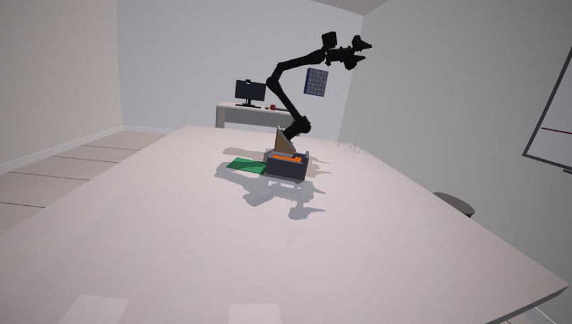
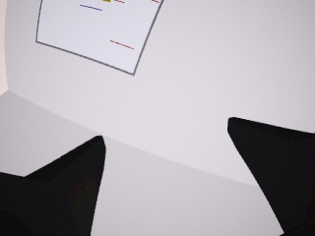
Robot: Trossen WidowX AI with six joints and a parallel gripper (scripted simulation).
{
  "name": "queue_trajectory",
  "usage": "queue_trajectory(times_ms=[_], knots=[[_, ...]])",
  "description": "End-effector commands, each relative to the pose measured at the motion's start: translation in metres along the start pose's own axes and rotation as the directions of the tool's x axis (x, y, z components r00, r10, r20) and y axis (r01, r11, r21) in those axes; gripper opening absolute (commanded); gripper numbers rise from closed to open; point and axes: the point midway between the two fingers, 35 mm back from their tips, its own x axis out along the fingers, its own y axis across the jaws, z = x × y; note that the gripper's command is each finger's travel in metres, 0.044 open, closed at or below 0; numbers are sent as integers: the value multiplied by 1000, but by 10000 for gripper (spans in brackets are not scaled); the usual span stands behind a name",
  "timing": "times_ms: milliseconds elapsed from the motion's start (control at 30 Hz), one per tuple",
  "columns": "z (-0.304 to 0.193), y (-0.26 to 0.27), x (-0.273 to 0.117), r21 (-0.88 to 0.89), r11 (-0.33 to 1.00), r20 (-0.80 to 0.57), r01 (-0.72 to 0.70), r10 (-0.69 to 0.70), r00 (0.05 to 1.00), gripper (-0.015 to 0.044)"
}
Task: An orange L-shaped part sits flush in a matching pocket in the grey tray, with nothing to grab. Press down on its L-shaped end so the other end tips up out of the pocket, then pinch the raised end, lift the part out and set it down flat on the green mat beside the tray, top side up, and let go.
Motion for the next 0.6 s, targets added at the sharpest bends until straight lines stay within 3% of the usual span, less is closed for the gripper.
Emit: queue_trajectory(times_ms=[0,233,333,433,567], knots=[[3,-2,2,-18,1000,14,-1,1,1000,374],[80,-40,44,-336,936,300,100,6,954,190],[122,-50,55,-487,845,436,222,15,900,180],[190,-56,62,-599,660,630,453,39,776,180],[271,-41,50,-546,434,821,716,109,560,180]])
